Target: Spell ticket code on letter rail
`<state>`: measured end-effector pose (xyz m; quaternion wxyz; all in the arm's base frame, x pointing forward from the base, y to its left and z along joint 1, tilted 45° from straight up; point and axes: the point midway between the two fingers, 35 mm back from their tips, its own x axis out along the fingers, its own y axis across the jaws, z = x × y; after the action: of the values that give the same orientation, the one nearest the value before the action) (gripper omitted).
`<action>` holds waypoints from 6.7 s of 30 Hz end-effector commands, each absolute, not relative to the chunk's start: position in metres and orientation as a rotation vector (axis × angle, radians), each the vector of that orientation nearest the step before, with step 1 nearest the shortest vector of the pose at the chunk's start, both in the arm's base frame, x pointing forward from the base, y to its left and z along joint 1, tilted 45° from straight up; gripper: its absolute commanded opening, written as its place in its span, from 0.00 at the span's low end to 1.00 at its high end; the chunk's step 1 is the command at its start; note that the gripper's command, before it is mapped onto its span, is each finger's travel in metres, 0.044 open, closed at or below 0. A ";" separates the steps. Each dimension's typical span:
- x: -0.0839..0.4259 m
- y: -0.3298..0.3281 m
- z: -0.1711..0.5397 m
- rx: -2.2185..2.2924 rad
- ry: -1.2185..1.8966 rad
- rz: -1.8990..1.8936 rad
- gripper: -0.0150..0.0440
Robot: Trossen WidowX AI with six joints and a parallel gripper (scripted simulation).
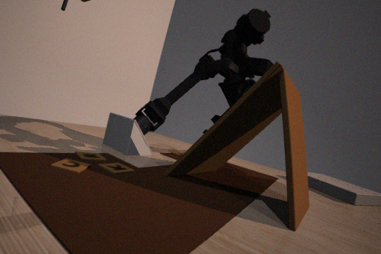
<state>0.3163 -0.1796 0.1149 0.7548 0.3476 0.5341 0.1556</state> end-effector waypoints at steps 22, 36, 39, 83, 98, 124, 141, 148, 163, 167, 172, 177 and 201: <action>0.318 -0.172 0.120 0.767 1.166 0.340 0.25; 0.303 -0.179 0.126 0.767 1.167 0.340 0.25; 0.299 -0.180 0.128 0.767 1.167 0.340 0.25; 0.163 -0.161 0.246 -0.782 0.408 0.322 1.00; 0.178 -0.212 0.126 0.408 0.808 0.221 0.83; 0.162 -0.180 -0.090 1.849 1.571 -0.687 0.83; 0.157 -0.171 -0.099 1.858 1.577 -0.702 0.83; 0.159 -0.154 -0.116 1.859 1.577 -0.701 0.83; 0.160 -0.153 -0.116 1.859 1.577 -0.701 0.83; 0.160 -0.151 -0.119 1.859 1.577 -0.701 0.83; 0.162 -0.145 -0.125 1.859 1.577 -0.701 0.83; 0.162 -0.141 -0.129 1.859 1.577 -0.700 0.83; 0.162 -0.141 -0.129 1.859 1.577 -0.700 0.83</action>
<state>0.1622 -0.1417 -0.1292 0.3004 0.6976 0.5950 -0.2628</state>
